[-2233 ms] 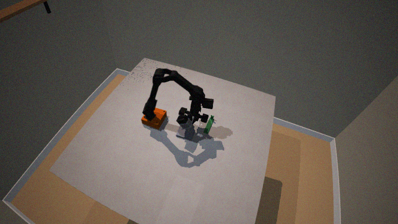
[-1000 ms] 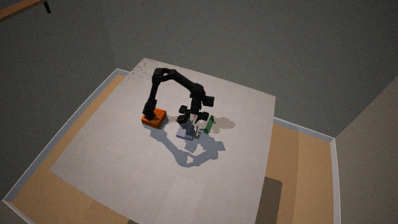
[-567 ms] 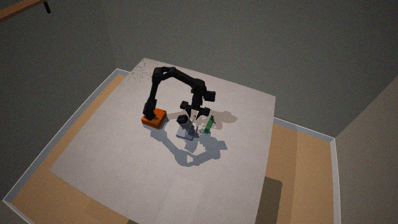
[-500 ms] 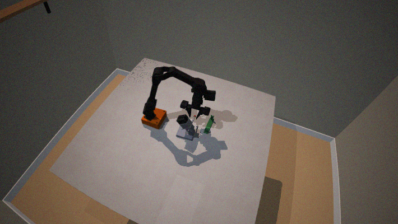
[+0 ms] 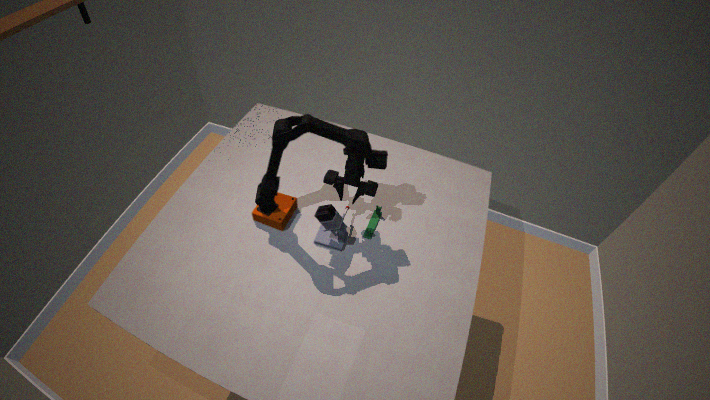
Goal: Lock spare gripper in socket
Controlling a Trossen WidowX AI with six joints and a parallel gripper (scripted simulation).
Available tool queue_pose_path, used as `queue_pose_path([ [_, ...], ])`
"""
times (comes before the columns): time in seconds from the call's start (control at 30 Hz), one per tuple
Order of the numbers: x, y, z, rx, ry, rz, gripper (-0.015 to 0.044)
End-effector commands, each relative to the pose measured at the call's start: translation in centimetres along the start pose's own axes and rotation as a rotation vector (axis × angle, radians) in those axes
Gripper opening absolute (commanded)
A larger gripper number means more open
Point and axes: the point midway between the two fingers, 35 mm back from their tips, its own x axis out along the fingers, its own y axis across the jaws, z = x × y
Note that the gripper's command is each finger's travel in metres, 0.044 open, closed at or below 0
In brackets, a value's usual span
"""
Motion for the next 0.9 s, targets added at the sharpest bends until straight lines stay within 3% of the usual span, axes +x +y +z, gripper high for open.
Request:
queue_pose_path([
  [0.0,-0.96,0.03,0.43,0.000,-0.001,0.000,0.0200],
  [0.03,-1.18,0.02,0.52,0.000,-0.001,0.000,0.0200],
  [0.33,-0.45,-0.01,0.17,-0.001,0.001,-0.001,0.0436],
  [0.87,-0.45,-0.01,0.17,-0.001,0.001,-0.001,0.0440],
])
